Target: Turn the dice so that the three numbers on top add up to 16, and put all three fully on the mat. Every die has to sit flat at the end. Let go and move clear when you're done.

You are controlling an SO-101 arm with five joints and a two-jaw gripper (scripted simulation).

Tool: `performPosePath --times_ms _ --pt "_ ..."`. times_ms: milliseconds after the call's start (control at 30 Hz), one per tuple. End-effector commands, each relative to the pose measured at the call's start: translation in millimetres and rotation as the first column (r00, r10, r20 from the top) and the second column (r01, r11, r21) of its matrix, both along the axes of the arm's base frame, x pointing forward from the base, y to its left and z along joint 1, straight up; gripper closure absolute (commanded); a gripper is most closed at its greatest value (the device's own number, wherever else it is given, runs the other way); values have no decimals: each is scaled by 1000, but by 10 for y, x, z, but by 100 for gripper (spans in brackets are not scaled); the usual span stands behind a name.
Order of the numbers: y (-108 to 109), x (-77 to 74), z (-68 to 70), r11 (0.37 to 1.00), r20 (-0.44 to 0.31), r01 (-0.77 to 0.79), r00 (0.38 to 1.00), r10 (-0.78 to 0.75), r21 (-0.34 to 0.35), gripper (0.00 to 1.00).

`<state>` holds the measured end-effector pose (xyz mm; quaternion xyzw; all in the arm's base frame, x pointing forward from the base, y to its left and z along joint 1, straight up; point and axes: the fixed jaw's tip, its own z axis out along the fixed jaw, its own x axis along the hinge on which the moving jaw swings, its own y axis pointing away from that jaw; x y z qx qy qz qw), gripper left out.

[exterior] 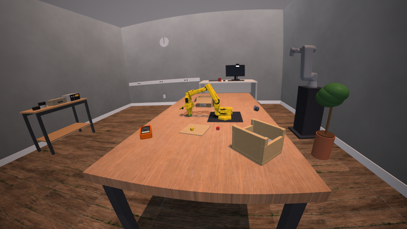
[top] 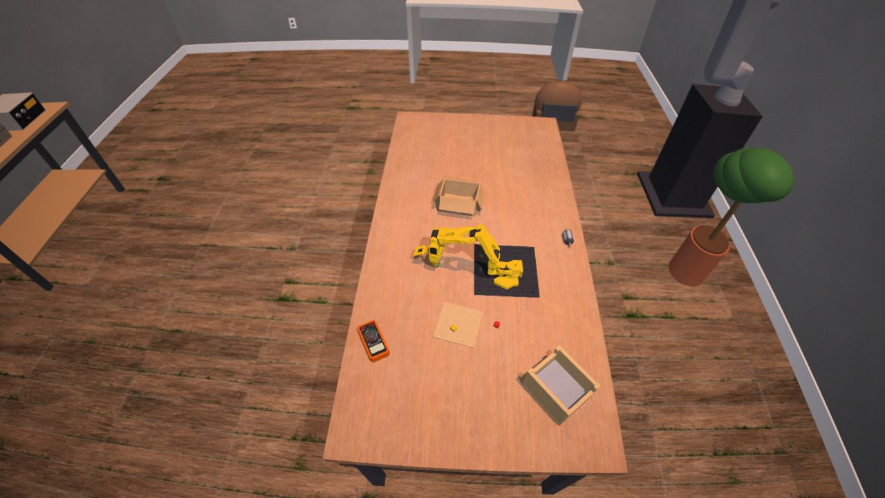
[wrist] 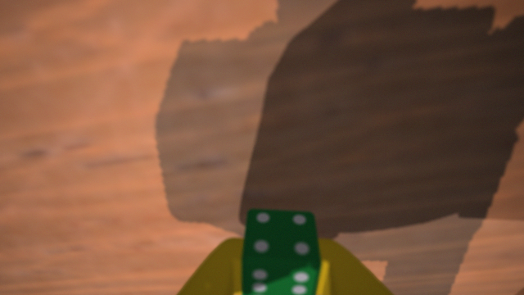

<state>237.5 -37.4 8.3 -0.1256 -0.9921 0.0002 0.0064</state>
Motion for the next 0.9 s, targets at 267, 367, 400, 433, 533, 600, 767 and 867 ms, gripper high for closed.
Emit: performPosePath --times_ms 267,367,400,433,533,600,767,867 --pt "6 -4 215 1000 -17 1 1000 -1 4 100" --pt "14 -5 302 1000 -17 1 1000 -1 4 100" --pt "16 -6 327 1000 -17 1 1000 -1 4 100" --pt "18 -8 350 1000 -17 1 1000 -1 4 100" --pt "23 -12 402 1000 -17 1 1000 -1 4 100" --pt "25 -14 422 1000 -17 1 1000 -1 4 100" --pt "26 -15 431 1000 -17 1 1000 -1 4 100" --pt "26 -15 431 1000 -17 1 1000 -1 4 100"
